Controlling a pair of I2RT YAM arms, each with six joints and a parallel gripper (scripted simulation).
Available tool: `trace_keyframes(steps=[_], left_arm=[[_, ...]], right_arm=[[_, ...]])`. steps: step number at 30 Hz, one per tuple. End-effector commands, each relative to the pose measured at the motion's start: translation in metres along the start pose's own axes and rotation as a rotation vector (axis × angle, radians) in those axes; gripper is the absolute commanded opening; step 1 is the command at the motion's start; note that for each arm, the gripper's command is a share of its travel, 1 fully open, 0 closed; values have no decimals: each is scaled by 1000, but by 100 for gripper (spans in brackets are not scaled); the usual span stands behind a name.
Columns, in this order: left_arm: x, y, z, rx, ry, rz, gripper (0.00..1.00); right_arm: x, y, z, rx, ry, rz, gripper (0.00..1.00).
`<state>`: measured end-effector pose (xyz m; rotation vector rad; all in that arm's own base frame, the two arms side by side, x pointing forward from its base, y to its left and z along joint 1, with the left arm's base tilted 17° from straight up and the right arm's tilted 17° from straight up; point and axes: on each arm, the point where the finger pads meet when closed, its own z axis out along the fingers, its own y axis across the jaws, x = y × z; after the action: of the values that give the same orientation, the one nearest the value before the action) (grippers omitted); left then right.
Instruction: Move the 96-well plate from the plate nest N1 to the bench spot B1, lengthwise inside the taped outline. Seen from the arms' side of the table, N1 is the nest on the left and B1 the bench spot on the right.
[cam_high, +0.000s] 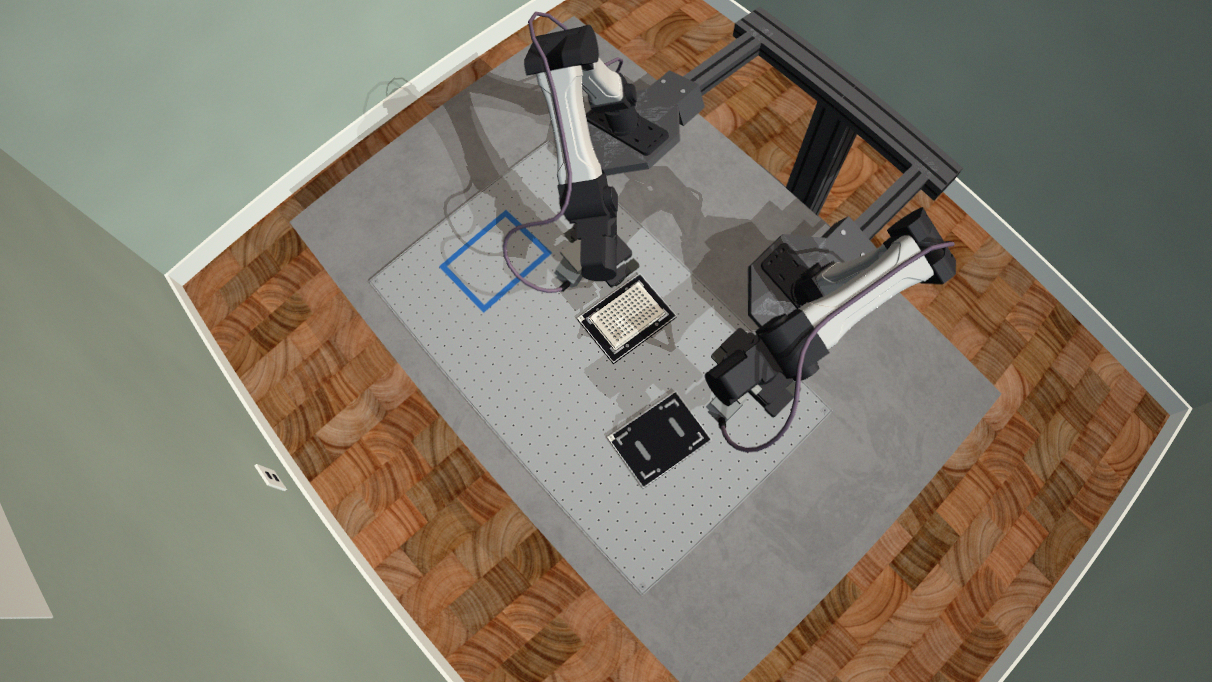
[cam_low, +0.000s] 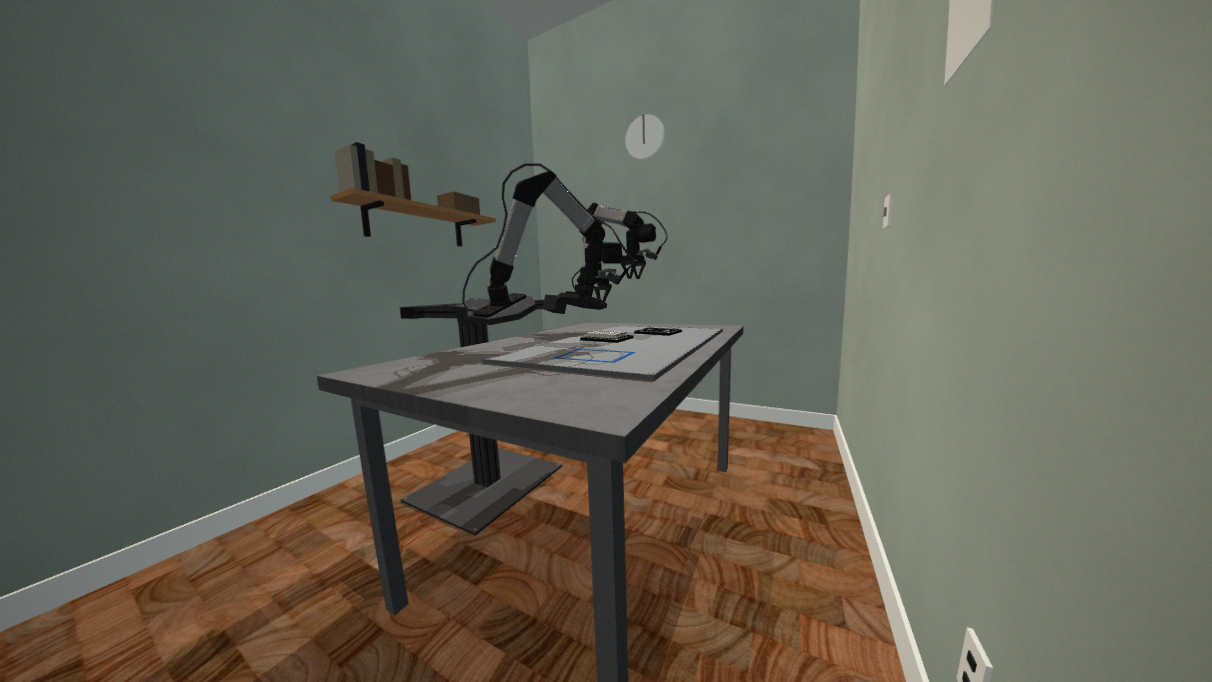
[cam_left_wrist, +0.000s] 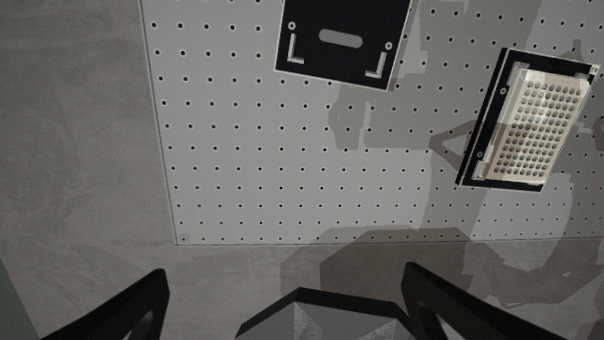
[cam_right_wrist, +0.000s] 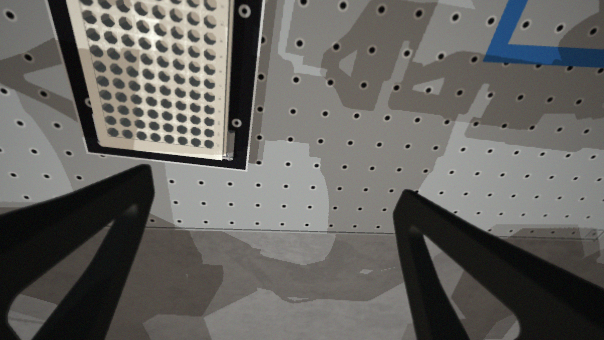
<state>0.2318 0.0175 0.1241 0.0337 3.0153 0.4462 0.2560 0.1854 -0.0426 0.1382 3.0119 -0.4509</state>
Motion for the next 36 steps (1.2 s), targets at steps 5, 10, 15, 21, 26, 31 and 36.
trace_keyframes(steps=[5, 10, 15, 21, 26, 31, 36], left_arm=[[1, 0, -1, 1, 4, 10, 100], [1, 0, -1, 1, 4, 10, 100], [1, 0, -1, 1, 4, 10, 100], [1, 0, -1, 1, 4, 10, 100], [1, 0, -1, 1, 4, 10, 100], [1, 0, -1, 1, 4, 10, 100], [1, 0, -1, 1, 4, 10, 100]], right_arm=[[-3, 36, 12, -23, -13, 21, 100], [-1, 59, 23, -24, -9, 20, 100], [3, 78, 33, -8, 1, 15, 100], [-5, 75, 38, 6, 4, 40, 100], [-3, 78, 30, -15, -11, 25, 100], [-3, 78, 30, -15, -11, 25, 100], [-6, 77, 45, -7, -6, 39, 100]])
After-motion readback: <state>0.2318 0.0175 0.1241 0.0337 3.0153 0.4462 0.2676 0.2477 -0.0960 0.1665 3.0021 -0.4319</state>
